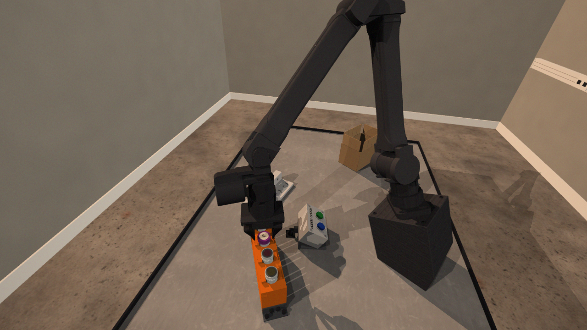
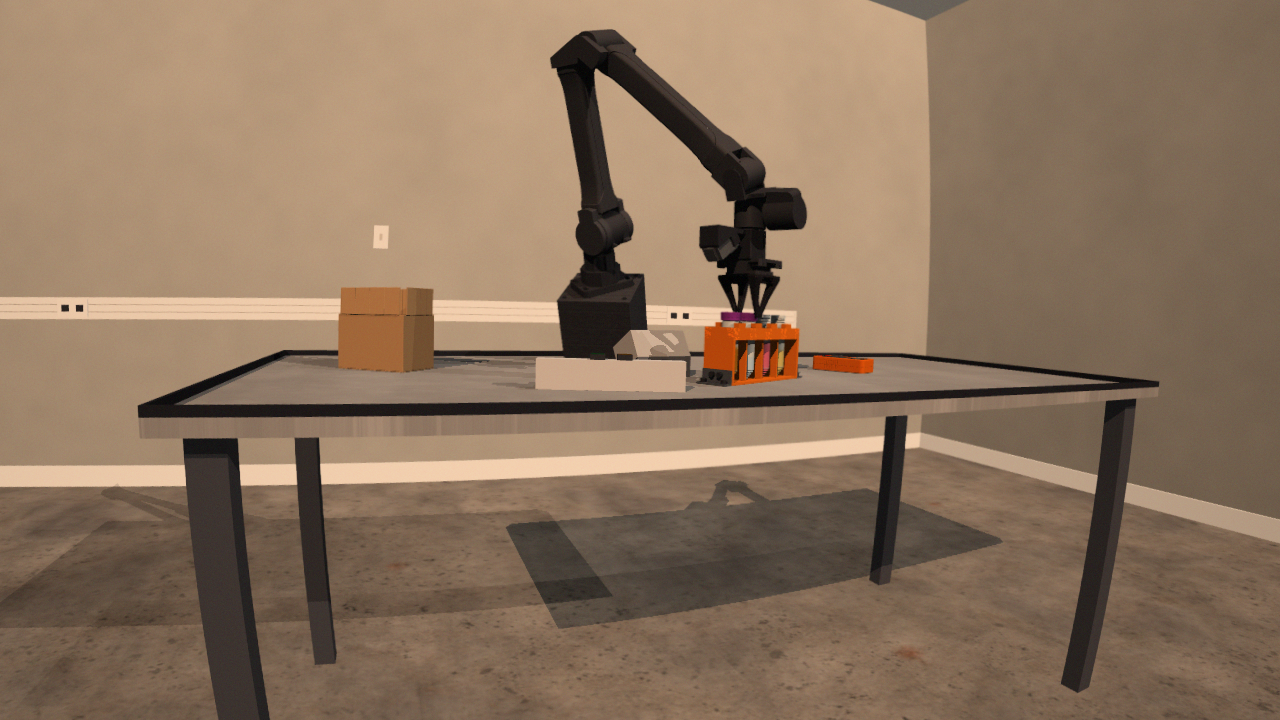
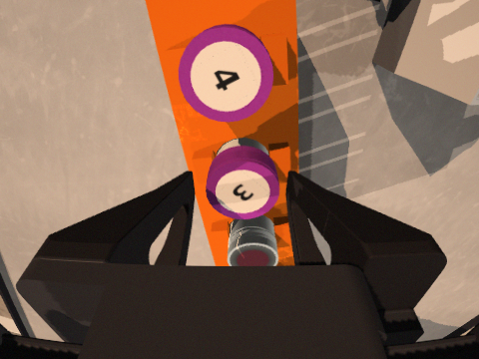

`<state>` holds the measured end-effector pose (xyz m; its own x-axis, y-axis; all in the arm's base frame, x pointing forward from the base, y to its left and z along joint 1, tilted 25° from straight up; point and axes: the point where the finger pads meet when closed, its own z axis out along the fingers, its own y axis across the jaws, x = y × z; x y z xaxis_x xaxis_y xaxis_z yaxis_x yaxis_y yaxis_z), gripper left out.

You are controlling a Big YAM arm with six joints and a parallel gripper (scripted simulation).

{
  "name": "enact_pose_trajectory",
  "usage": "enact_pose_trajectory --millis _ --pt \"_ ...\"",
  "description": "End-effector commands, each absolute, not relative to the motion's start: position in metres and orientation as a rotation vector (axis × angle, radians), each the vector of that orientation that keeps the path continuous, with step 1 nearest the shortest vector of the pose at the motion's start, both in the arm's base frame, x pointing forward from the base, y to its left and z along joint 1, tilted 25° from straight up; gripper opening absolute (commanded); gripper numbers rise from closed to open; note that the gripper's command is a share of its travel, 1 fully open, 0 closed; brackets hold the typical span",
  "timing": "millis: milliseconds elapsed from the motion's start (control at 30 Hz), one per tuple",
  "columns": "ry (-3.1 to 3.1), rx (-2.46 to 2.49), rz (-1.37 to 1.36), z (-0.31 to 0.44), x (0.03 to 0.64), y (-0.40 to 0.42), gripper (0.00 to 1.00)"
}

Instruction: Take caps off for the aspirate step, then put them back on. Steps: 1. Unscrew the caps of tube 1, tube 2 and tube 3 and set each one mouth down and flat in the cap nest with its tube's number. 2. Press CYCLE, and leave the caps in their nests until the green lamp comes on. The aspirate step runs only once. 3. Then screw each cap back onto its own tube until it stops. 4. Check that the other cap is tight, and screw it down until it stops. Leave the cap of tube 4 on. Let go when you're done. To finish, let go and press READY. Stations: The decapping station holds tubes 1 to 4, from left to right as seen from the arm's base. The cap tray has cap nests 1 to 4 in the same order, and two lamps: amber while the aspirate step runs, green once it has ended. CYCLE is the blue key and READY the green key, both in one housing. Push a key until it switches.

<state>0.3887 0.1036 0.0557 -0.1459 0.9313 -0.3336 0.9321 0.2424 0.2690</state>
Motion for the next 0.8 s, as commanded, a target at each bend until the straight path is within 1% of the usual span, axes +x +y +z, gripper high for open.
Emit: enact_pose_trajectory --millis 0,733,767 --pt "2.096 1.704 -0.011 0.049 0.393 0.099 0.49" --pt "2.092 1.704 -0.003 0.048 0.396 0.1 0.49" --pt "2.087 1.698 0.021 0.057 0.398 0.106 0.0"
